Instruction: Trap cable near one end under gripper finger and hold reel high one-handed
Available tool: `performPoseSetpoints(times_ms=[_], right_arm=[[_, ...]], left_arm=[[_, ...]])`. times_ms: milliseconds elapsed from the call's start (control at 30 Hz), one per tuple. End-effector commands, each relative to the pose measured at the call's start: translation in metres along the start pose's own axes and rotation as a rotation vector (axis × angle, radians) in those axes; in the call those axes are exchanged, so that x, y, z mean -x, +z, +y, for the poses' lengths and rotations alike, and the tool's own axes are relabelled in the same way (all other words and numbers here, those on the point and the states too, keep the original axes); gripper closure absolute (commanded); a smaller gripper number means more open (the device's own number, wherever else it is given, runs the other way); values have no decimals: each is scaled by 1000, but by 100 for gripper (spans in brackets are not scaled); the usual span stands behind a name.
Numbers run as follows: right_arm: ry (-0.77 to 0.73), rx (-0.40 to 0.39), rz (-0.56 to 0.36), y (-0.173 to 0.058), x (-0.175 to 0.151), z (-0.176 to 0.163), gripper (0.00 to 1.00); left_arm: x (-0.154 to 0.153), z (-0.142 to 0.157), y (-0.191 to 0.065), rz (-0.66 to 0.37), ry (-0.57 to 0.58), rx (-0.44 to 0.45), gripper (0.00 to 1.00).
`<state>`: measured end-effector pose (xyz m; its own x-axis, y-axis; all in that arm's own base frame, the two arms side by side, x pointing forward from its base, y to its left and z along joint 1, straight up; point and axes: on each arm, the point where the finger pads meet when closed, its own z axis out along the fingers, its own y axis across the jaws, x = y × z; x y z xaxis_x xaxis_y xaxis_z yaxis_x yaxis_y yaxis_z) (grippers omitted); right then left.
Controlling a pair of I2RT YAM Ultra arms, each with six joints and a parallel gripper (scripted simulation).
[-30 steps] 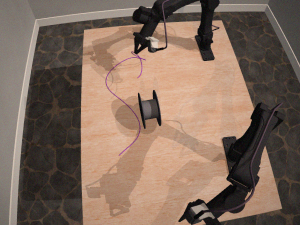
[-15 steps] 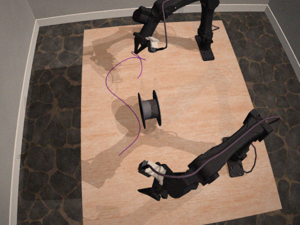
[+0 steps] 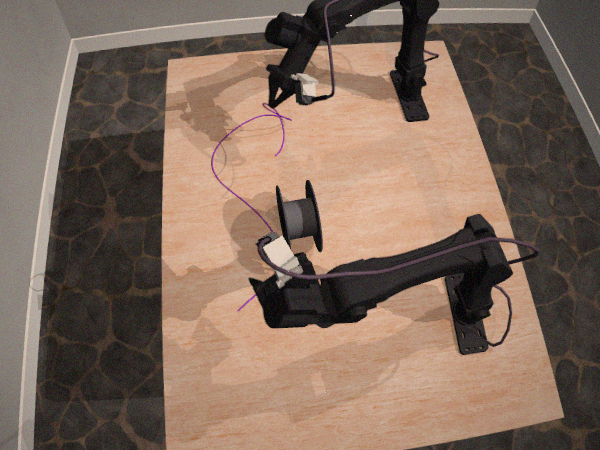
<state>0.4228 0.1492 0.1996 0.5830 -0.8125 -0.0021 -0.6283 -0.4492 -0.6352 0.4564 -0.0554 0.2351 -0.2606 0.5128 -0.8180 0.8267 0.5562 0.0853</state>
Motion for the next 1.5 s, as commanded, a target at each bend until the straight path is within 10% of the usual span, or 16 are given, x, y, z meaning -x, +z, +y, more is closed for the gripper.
performPoseSetpoints(times_ms=[0,500,1467], right_arm=[[5,-6,-2,-4,-1,-5,100],[5,-6,-2,-4,-1,-5,100],[4,-11,0,-5,-3,-8,100]], left_arm=[[13,-19,4,-20,35,-99,25],[50,-100,62,-93,166,-407,25],[41,-120,79,-105,181,-464,25]])
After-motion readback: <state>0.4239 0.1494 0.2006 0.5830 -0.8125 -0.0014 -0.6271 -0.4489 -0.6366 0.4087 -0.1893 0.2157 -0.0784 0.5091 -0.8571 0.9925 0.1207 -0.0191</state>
